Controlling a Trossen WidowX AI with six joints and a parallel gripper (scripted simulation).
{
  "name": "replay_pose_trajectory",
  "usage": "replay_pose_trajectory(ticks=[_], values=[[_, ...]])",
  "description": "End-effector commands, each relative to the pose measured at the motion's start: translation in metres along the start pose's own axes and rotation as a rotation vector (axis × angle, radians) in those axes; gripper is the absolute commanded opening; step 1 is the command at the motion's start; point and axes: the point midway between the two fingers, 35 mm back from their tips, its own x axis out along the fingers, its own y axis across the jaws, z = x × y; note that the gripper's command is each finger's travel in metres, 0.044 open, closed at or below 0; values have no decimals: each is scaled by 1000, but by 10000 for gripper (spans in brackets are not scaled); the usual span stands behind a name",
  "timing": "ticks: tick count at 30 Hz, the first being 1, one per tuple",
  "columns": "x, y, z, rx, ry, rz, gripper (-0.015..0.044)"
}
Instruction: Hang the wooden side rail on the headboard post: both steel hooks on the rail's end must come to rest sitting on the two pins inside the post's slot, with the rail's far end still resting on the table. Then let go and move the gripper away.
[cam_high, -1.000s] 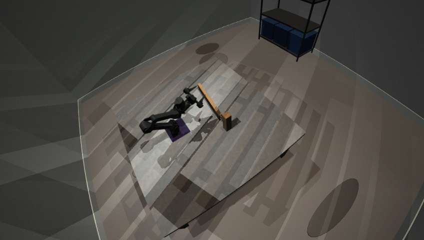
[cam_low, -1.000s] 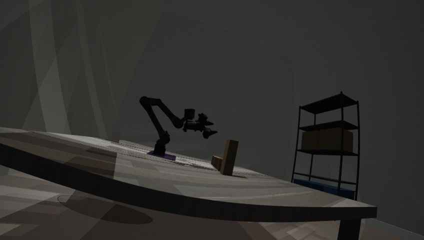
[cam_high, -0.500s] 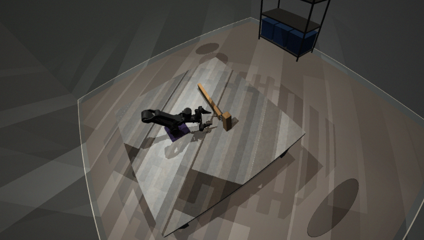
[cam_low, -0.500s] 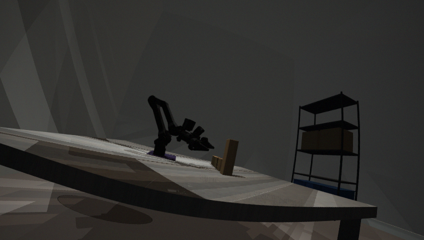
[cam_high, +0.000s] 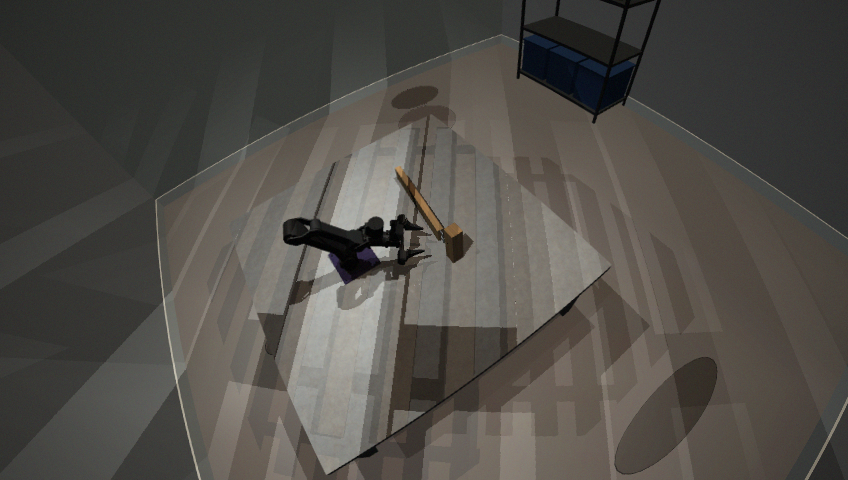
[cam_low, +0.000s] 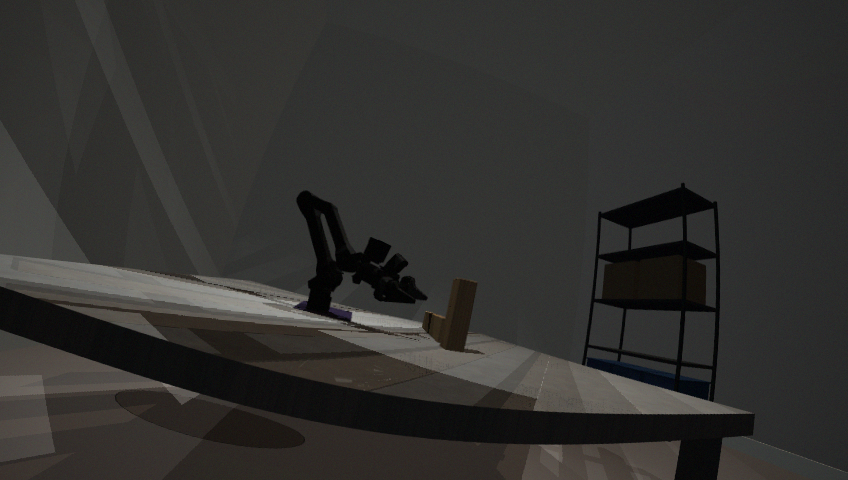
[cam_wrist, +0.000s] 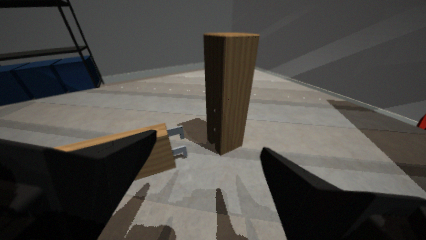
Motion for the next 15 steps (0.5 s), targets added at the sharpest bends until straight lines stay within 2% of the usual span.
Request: replay_pose_trajectory(ticks=[1, 8, 15], values=[[0, -1, 0, -4, 0, -7, 440], [4, 0, 0, 19, 24, -23, 440], [32, 20, 7, 190, 214, -226, 440]])
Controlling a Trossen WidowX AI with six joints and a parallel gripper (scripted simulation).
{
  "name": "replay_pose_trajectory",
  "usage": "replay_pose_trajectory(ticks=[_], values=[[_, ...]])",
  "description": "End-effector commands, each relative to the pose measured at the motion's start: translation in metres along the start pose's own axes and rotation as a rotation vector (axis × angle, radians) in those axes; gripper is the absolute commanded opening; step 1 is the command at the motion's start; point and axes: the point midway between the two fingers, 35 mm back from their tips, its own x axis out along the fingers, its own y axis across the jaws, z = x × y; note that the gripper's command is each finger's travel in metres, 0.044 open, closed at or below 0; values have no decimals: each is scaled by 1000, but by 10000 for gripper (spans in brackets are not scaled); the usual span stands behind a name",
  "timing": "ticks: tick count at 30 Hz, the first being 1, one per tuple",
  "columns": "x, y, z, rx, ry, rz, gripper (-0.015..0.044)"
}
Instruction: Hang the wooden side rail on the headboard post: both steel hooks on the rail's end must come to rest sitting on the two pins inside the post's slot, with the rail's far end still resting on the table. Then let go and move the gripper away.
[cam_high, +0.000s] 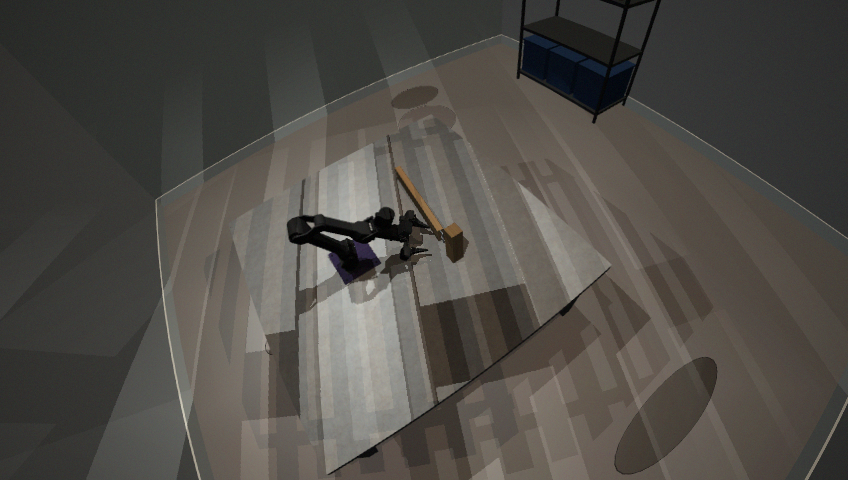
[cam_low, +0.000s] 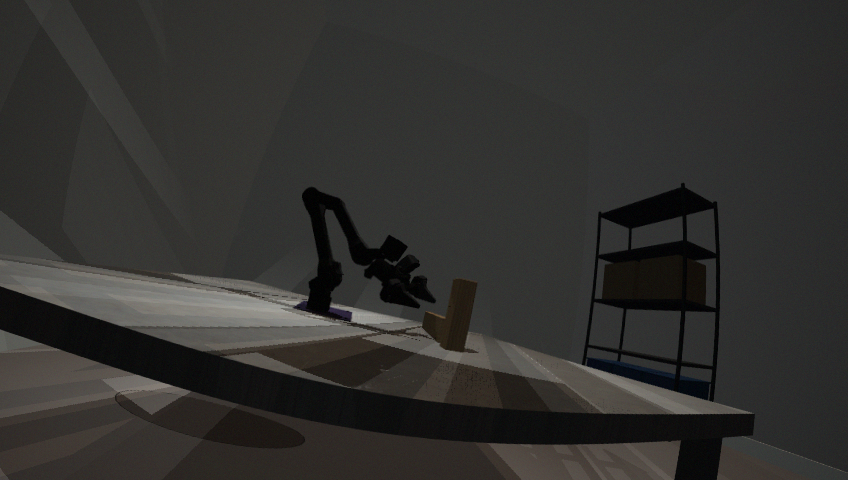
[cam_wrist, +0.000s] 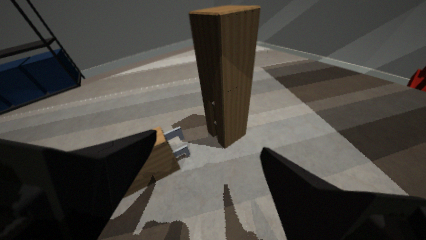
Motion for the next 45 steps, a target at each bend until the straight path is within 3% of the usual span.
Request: replay_pose_trajectory(ticks=[1, 10, 40, 45], values=[[11, 17, 7, 94, 97, -151, 440], [3, 54, 34, 140, 102, -419, 440], [3, 55, 35, 139, 100, -423, 440], [13, 74, 36, -222, 298, -358, 440]])
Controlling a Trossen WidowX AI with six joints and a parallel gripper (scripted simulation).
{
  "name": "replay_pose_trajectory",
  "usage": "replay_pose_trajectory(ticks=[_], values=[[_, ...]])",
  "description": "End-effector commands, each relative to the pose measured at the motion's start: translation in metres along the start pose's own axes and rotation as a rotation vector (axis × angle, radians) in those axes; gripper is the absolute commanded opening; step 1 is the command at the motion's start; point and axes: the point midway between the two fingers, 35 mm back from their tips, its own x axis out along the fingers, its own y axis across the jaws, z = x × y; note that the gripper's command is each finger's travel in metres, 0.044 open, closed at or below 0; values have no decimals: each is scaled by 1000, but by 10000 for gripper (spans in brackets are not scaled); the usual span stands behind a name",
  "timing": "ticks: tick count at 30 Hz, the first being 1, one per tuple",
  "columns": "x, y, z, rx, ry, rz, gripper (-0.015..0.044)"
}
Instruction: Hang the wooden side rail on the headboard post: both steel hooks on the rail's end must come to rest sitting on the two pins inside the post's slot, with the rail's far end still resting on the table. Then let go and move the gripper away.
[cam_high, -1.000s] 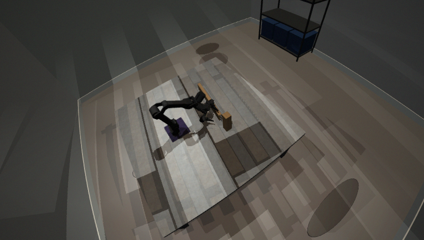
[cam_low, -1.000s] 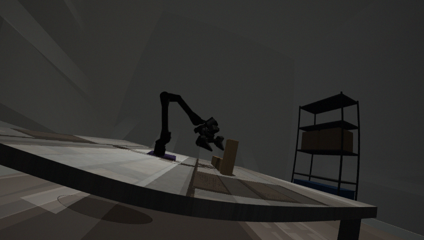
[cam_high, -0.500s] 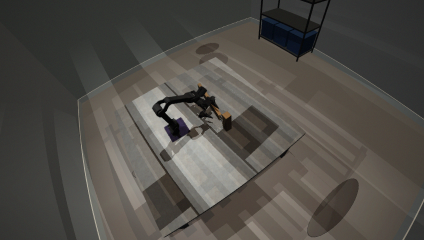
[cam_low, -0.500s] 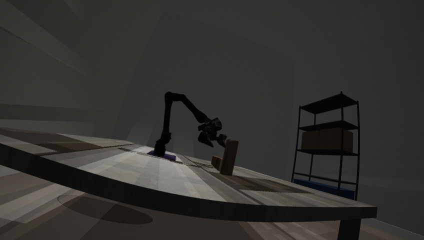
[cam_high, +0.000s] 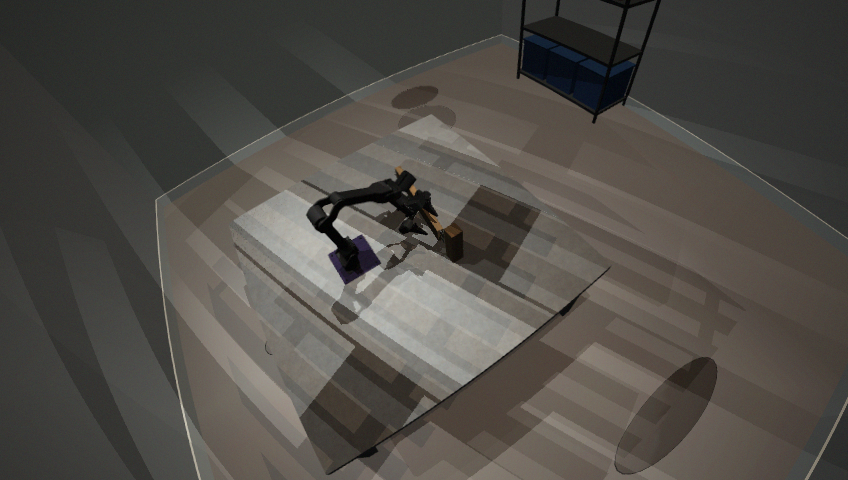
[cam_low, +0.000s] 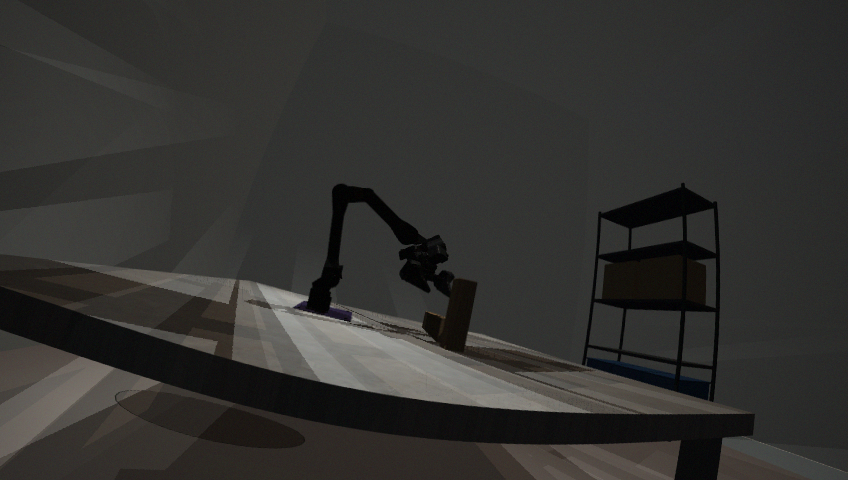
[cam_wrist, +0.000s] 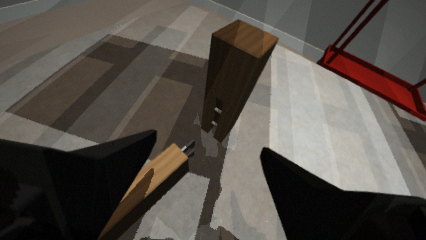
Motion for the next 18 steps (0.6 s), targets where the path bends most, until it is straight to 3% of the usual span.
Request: replay_pose_trajectory(ticks=[1, 7, 13, 18], values=[[1, 21, 2, -342, 107, 43, 440], [-3, 50, 1, -990, 290, 205, 440], [-13, 71, -3, -1586, 416, 489, 440], [-23, 80, -5, -1840, 464, 701, 440]])
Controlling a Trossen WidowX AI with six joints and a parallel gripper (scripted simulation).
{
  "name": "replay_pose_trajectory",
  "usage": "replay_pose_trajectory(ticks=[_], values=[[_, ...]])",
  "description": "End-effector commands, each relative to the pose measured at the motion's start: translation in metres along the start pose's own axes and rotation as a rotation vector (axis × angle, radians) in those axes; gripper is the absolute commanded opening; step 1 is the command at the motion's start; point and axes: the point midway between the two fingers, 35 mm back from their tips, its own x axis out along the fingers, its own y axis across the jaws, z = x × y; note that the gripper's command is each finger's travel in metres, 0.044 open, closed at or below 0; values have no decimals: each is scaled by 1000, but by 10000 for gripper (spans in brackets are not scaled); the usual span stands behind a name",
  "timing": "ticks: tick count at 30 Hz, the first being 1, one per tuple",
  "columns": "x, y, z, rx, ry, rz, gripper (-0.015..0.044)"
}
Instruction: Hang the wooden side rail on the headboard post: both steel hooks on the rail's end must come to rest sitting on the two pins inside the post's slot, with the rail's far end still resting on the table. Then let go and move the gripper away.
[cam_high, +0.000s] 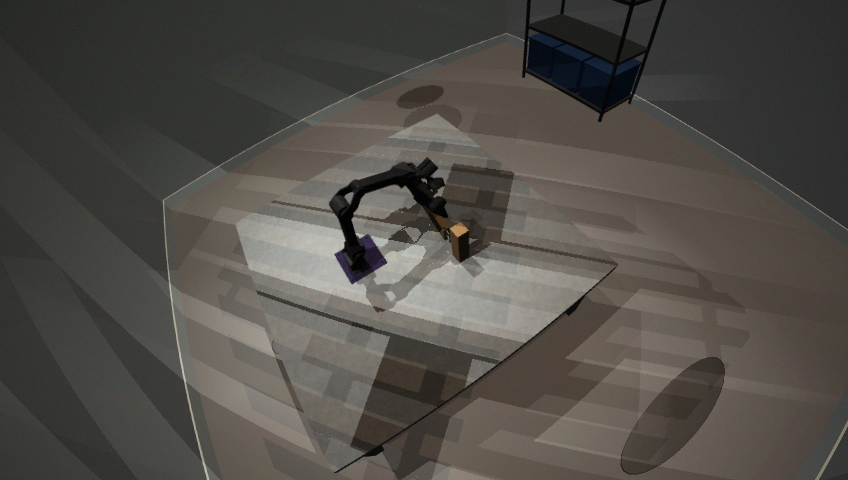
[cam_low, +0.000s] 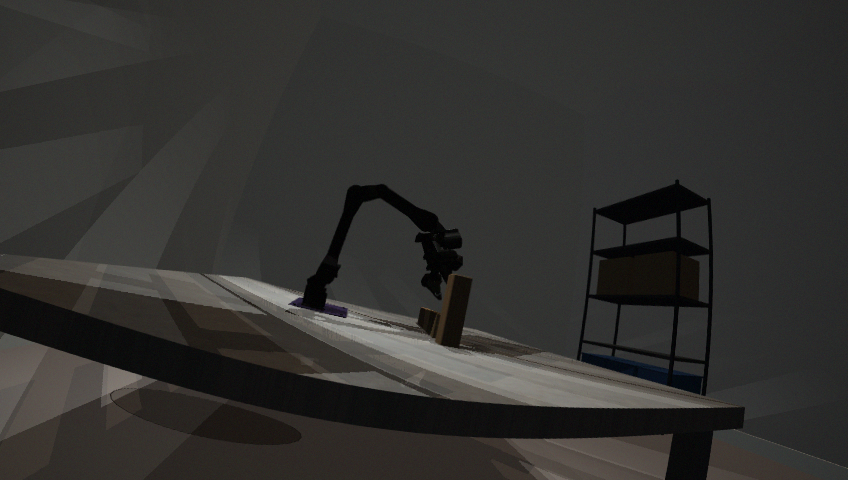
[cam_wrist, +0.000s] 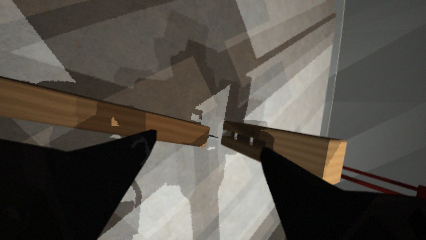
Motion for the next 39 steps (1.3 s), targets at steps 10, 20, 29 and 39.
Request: replay_pose_trajectory(ticks=[10, 20, 29, 39], values=[[-24, 38, 23, -1336, -68, 596, 440], [-25, 38, 23, -1361, -77, 605, 440], [-25, 38, 23, -1361, -77, 605, 440], [5, 54, 13, -1361, -77, 605, 440]])
